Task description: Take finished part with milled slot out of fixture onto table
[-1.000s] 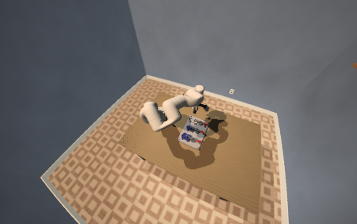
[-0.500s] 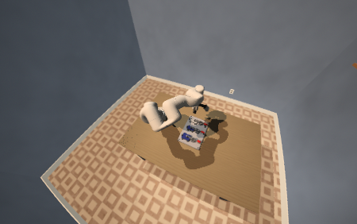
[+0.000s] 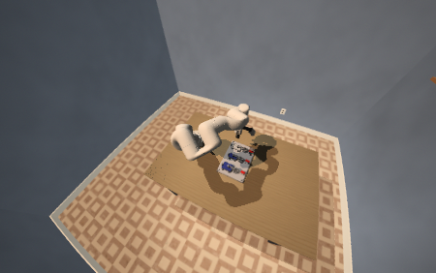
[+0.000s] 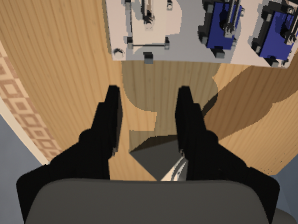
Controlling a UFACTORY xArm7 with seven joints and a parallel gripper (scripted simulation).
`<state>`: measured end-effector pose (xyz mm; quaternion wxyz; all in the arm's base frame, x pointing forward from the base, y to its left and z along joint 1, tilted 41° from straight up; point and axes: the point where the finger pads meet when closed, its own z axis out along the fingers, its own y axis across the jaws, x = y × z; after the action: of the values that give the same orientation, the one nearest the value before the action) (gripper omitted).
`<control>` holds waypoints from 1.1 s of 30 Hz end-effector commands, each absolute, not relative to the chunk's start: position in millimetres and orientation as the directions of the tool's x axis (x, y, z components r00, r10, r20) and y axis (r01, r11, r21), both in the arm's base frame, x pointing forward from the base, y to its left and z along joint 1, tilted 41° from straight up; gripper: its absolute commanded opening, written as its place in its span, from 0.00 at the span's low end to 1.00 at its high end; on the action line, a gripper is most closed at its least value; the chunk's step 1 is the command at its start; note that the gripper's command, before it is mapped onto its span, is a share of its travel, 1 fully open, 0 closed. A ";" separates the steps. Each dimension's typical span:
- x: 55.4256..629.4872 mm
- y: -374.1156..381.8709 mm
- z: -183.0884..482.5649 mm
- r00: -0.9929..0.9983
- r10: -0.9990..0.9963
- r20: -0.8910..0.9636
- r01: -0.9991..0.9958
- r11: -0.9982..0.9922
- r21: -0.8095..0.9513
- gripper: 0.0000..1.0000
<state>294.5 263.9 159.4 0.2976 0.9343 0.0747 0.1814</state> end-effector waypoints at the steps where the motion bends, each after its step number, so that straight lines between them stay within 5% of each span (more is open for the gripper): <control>1: 294.3 265.7 160.5 0.922 0.249 0.297 0.033 -0.813 0.581 0.47; 33: 317.4 234.2 115.0 0.922 0.249 0.297 0.033 -0.813 0.581 0.47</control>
<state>313.0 236.1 121.1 0.2984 0.9343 0.0746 0.1799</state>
